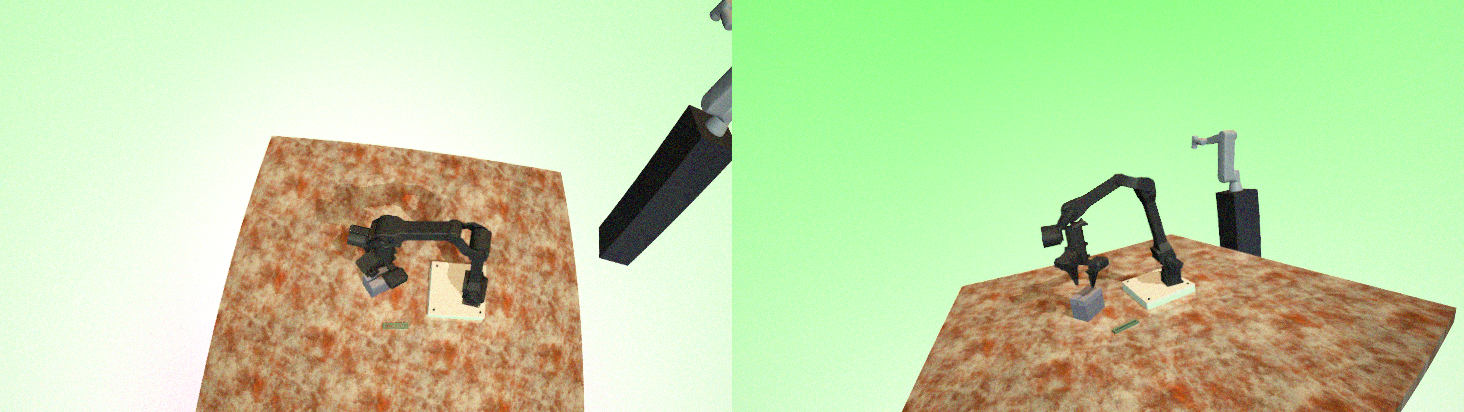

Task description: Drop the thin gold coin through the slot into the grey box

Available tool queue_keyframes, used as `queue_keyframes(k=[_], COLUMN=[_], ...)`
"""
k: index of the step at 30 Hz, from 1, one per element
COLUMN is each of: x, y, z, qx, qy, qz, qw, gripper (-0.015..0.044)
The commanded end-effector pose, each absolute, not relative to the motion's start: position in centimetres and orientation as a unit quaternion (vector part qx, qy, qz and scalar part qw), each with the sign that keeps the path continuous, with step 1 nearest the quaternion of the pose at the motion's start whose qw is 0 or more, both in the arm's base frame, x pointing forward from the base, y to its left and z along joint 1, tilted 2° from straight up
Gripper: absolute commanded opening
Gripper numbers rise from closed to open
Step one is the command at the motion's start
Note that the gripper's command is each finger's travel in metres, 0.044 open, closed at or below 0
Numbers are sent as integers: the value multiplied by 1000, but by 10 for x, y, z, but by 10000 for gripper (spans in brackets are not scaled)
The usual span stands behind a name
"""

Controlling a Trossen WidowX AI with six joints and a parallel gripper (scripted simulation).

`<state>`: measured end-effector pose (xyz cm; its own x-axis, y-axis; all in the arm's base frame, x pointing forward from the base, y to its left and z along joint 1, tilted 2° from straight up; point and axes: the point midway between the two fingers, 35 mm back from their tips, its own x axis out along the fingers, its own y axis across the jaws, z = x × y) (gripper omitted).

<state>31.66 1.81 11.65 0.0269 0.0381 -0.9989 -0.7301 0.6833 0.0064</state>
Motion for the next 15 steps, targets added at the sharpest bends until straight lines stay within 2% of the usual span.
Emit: queue_keyframes(k=[1, 3, 6, 15], x=[317, 316, 312, 311], y=[17, 17, 16, 16], z=[124, 139, 165, 166], qx=[-274, -273, -273, -273], qy=[632, 633, 634, 635], qz=[289, 289, 290, 290], qw=[664, 664, 663, 663], gripper=[397, 440, 440, 440])
